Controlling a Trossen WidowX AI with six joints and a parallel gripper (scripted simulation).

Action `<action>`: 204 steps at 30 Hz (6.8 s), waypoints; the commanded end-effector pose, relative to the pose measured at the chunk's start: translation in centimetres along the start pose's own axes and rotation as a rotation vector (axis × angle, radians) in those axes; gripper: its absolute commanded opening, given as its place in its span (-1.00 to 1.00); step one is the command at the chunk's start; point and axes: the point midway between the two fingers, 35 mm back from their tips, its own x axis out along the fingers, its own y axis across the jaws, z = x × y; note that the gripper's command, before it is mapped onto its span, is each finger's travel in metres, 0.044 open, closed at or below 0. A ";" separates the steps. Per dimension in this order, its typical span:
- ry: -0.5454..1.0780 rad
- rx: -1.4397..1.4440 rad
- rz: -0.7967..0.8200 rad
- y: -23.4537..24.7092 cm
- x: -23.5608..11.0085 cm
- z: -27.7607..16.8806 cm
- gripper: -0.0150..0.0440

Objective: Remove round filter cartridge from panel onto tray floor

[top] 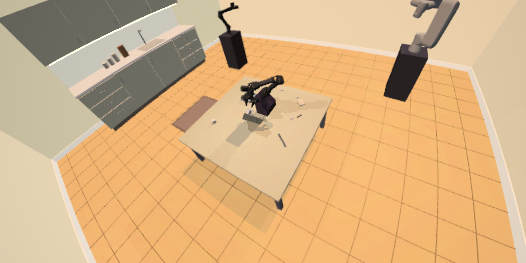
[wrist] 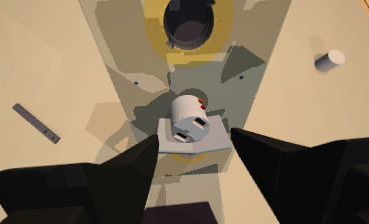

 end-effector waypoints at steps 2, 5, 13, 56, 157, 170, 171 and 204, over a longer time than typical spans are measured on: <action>0.024 0.030 0.000 0.0 0.8 -0.6 0.54; 0.024 0.030 -0.001 -0.1 1.3 -0.6 0.54; 0.025 0.029 -0.002 -0.1 2.6 -0.6 0.54; 0.014 0.020 0.005 0.1 4.1 1.8 -0.49; 0.010 1.389 -0.856 -27.2 -8.4 -26.5 -0.49; 0.024 1.551 -0.938 -25.8 -6.7 -32.0 -0.49; 0.024 1.551 -0.938 -25.8 -6.6 -32.1 -0.49; 0.023 1.554 -0.935 -25.8 -0.6 -35.8 0.22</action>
